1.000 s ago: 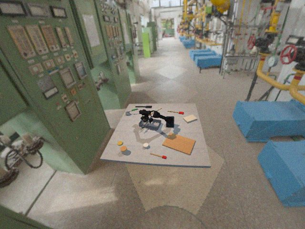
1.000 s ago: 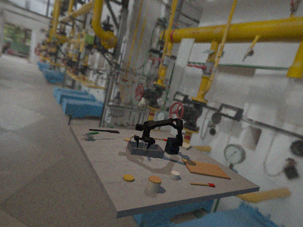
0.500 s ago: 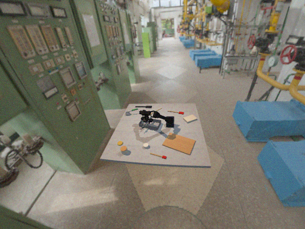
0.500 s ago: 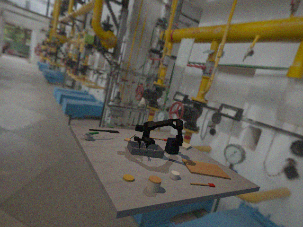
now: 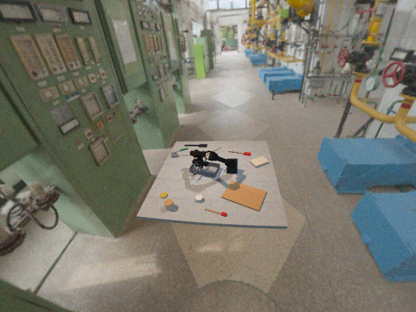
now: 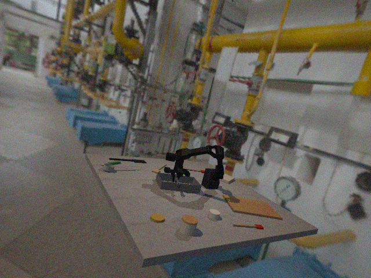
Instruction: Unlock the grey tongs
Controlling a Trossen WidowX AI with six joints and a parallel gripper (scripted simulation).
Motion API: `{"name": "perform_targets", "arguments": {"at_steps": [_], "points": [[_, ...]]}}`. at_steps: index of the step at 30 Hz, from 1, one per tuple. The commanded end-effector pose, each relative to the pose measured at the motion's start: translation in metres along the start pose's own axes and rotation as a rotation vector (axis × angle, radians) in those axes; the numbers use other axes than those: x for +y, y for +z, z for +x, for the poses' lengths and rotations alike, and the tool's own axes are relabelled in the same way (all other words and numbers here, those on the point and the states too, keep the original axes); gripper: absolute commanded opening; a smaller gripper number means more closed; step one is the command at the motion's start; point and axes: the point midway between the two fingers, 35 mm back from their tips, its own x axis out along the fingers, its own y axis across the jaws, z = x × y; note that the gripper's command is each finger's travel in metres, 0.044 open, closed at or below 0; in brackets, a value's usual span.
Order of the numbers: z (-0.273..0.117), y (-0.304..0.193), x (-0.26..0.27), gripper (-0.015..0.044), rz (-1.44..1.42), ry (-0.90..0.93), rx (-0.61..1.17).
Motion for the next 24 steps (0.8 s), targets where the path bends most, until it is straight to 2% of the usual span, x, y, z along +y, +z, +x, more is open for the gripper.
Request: {"name": "perform_targets", "arguments": {"at_steps": [1, 3, 9, 10, 13, 19, 24], "points": [[0.0, 0.0, 0.0, 0.0032, -0.001, 0.0, 0.0], [0.0, 0.0, 0.0, 0.0018, -0.001, 0.0, 0.0], [-0.003, 0.0, -0.001, -0.0139, -0.001, 0.0, 0.001], [-0.007, 0.0, -0.002, -0.015, -0.001, -0.001, 0.001], [-0.035, -0.001, -0.006, -0.015, 0.001, -0.003, 0.005], [-0.118, -0.001, -0.003, -0.015, 0.004, 0.001, 0.003], [-0.128, -0.001, -0.001, -0.015, 0.004, 0.002, 0.002]]}}
